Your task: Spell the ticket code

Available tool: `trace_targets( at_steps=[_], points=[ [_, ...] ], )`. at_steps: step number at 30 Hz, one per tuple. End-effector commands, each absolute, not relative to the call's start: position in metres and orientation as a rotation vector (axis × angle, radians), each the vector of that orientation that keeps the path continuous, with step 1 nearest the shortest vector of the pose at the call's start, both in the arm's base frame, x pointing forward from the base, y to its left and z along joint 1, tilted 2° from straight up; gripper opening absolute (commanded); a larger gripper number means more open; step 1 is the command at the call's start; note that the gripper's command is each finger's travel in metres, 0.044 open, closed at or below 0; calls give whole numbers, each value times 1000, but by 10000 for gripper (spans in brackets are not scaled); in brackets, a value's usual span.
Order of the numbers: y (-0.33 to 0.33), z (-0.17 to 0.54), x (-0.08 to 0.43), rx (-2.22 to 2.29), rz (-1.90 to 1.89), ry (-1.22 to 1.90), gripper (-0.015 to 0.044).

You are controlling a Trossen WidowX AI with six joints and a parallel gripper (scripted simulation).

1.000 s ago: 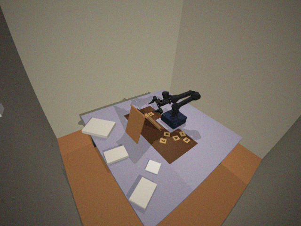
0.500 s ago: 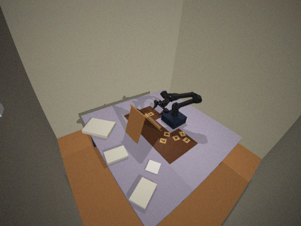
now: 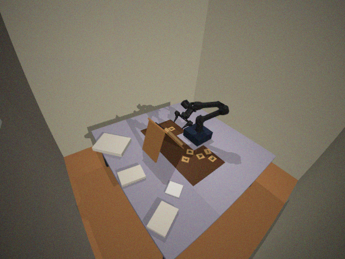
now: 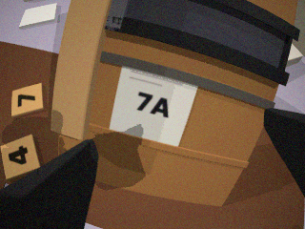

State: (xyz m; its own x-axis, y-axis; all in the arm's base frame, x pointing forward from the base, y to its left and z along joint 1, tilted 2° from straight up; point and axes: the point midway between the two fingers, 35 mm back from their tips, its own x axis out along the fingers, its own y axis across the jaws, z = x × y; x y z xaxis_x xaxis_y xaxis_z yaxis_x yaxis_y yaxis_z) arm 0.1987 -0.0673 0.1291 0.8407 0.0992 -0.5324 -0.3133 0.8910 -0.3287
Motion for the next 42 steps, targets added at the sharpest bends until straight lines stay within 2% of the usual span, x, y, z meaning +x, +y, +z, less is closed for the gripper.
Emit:
trace_targets(
  at_steps=[1, 11, 21, 42],
  points=[
    [-70, 153, 197, -694, 393, 513, 440],
    [-80, 206, 195, -1233, 711, 300, 440],
    [-92, 242, 196, -1542, 812, 76, 440],
    [-92, 244, 196, -1566, 816, 59, 440]
  ],
)
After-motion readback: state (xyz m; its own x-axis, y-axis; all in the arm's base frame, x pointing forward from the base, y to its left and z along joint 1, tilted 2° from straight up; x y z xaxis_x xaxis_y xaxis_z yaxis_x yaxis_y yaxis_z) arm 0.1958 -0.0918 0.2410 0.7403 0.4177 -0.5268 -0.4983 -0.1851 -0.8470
